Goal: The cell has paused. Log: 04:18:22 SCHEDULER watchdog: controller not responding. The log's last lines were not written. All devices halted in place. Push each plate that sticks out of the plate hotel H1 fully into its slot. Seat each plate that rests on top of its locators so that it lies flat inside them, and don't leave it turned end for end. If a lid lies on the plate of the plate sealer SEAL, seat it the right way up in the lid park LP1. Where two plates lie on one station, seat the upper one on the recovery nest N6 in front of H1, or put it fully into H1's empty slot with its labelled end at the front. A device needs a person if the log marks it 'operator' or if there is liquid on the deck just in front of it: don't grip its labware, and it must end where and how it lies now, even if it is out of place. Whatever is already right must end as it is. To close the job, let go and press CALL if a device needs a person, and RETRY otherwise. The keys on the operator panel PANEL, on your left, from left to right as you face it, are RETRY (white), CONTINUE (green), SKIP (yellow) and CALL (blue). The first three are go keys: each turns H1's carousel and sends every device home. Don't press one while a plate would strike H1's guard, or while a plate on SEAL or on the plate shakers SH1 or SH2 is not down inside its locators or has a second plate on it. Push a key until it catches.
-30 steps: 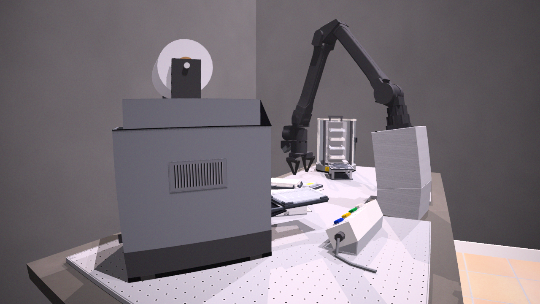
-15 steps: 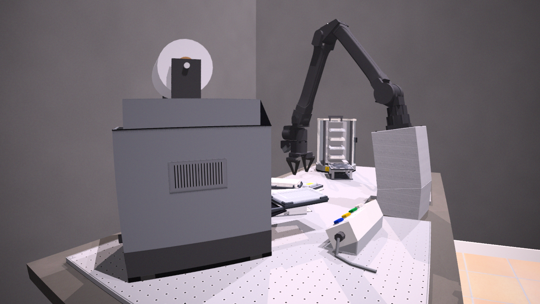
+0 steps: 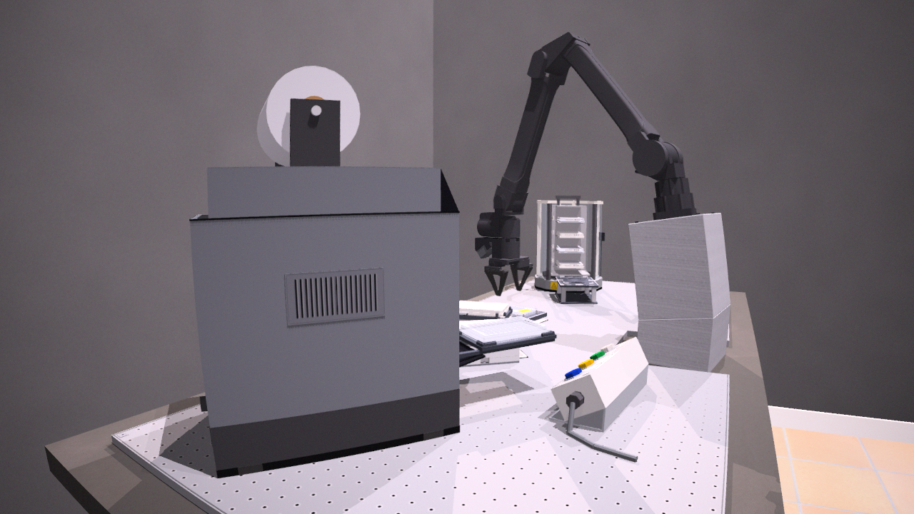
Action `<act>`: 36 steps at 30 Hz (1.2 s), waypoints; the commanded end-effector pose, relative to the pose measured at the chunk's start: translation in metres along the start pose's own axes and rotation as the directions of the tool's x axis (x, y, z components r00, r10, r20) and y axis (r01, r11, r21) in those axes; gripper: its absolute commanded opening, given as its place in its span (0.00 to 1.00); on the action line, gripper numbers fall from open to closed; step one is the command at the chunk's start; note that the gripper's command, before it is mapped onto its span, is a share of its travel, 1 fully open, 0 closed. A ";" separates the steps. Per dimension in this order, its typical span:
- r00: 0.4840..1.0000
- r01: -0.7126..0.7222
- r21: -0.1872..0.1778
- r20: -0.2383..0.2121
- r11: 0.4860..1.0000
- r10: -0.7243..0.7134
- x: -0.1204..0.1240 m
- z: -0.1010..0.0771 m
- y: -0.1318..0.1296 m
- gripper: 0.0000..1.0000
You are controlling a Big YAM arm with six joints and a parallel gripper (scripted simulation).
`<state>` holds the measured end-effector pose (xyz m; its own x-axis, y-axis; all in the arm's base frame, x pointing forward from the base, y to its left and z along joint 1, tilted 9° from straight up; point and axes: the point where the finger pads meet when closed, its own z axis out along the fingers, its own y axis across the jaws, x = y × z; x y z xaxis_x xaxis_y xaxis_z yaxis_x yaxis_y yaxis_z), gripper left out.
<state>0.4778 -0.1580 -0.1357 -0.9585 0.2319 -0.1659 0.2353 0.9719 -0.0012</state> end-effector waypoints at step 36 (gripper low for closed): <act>1.000 0.000 0.000 0.012 1.000 0.000 0.004 -0.094 -0.005 1.00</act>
<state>0.4588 -0.1528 -0.0621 -0.9595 0.2318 -0.1604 0.2350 0.9720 -0.0011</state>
